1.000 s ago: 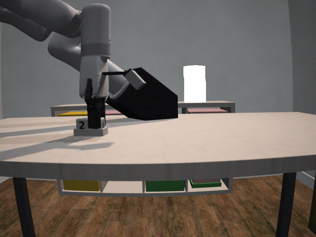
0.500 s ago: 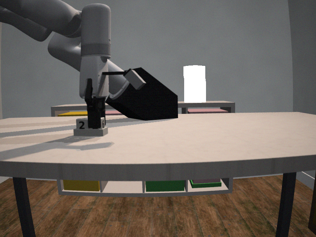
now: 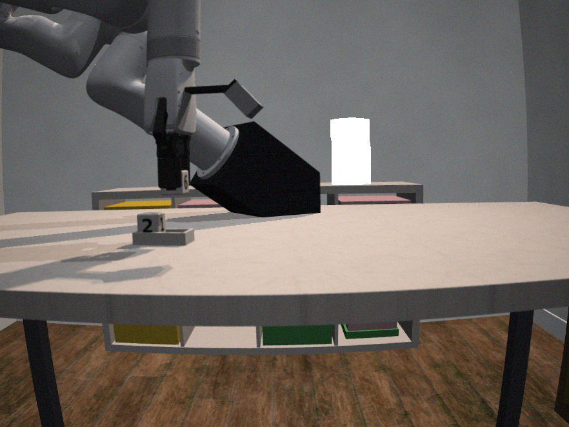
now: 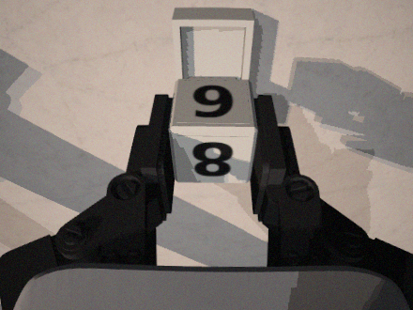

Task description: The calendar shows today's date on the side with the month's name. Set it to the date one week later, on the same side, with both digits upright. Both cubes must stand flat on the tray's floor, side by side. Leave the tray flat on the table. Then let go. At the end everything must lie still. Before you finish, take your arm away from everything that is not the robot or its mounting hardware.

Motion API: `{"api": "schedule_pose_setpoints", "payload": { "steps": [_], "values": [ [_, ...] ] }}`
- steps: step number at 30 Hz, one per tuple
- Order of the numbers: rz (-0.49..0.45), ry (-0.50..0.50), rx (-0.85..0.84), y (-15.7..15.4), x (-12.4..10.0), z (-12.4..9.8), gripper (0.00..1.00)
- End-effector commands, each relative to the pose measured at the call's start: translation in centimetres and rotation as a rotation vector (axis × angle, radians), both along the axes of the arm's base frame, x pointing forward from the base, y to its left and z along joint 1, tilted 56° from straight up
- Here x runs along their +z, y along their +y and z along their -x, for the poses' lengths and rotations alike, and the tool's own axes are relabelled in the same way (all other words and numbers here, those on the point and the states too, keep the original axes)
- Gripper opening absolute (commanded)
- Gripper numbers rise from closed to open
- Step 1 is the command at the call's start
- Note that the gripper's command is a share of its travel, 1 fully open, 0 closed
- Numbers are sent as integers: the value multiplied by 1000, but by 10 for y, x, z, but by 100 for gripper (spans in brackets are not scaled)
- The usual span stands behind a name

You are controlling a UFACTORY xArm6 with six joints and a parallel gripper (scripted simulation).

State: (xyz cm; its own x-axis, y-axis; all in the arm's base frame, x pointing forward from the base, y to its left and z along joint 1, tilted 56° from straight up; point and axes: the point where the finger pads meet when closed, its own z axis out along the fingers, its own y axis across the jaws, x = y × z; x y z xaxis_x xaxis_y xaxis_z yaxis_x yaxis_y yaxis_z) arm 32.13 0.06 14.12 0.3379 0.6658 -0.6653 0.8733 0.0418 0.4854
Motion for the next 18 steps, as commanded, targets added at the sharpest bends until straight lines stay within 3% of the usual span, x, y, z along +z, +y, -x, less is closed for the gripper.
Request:
{"api": "schedule_pose_setpoints", "payload": {
  "steps": [1, 18],
  "values": [
    [3, -3, -3, 23, 20, 12, 29],
    [6, 2, 1, 32, 26, 15, 29]
  ]
}}
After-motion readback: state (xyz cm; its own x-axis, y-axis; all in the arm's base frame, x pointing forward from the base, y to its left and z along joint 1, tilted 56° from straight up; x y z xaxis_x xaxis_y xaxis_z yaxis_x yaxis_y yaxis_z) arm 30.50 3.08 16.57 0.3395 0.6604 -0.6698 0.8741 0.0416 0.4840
